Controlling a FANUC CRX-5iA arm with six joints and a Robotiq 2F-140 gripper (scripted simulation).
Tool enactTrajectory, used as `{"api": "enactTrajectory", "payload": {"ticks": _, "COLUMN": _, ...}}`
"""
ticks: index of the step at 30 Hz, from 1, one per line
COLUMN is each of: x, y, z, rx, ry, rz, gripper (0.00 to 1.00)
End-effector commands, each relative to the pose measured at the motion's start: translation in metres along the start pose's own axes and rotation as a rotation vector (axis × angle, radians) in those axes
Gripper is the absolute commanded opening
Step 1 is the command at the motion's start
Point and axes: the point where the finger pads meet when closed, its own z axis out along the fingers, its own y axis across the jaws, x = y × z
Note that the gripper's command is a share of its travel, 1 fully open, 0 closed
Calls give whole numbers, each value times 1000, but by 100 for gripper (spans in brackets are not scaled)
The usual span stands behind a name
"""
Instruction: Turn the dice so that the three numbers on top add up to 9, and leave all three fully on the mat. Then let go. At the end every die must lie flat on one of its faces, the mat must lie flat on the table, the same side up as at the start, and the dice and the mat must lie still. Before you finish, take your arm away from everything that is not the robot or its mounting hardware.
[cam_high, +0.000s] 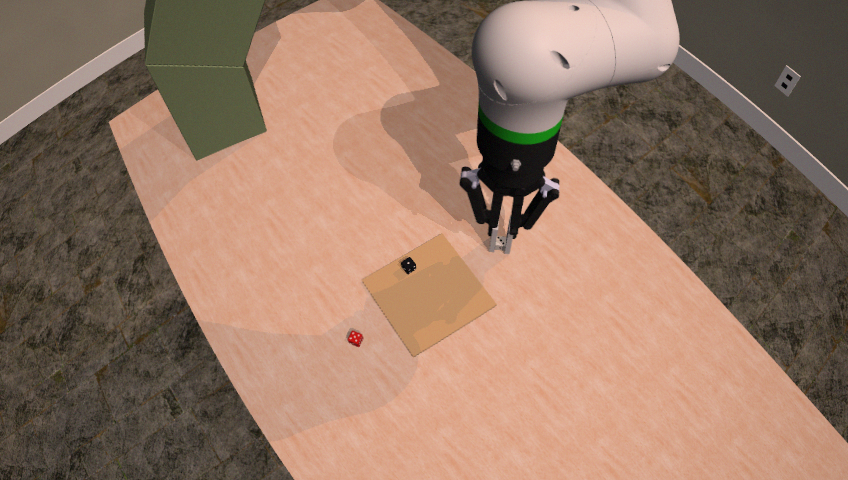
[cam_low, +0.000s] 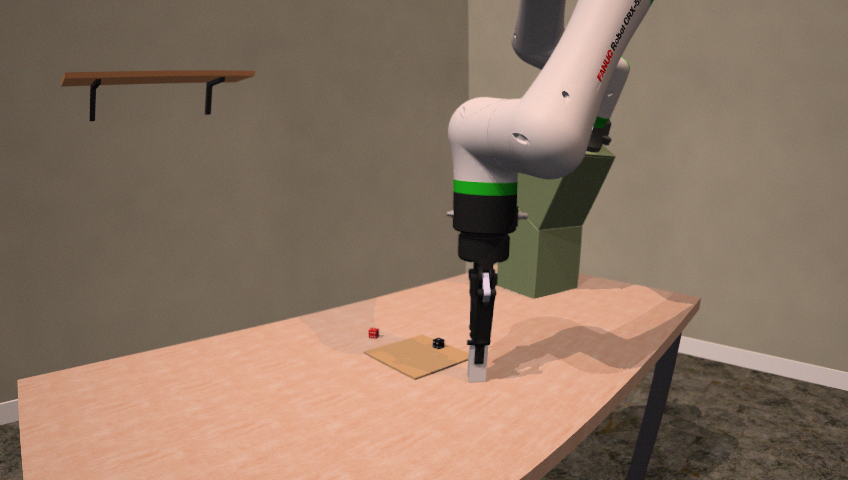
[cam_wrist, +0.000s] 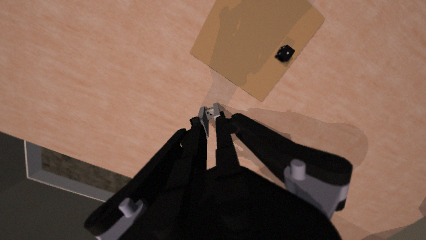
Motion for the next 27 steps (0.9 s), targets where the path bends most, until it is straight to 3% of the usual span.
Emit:
{"api": "enactTrajectory", "payload": {"ticks": 1, "x": 0, "y": 0, "z": 0, "rx": 0, "ry": 0, "rz": 0, "gripper": 7}}
{"api": "enactTrajectory", "payload": {"ticks": 13, "x": 0, "y": 0, "z": -6, "rx": 0, "ry": 0, "rz": 0, "gripper": 7}}
{"api": "enactTrajectory", "payload": {"ticks": 20, "x": 0, "y": 0, "z": -49, "rx": 0, "ry": 0, "rz": 0, "gripper": 7}}
{"api": "enactTrajectory", "payload": {"ticks": 22, "x": 0, "y": 0, "z": -49, "rx": 0, "ry": 0, "rz": 0, "gripper": 7}}
{"api": "enactTrajectory", "payload": {"ticks": 27, "x": 0, "y": 0, "z": -84, "rx": 0, "ry": 0, "rz": 0, "gripper": 7}}
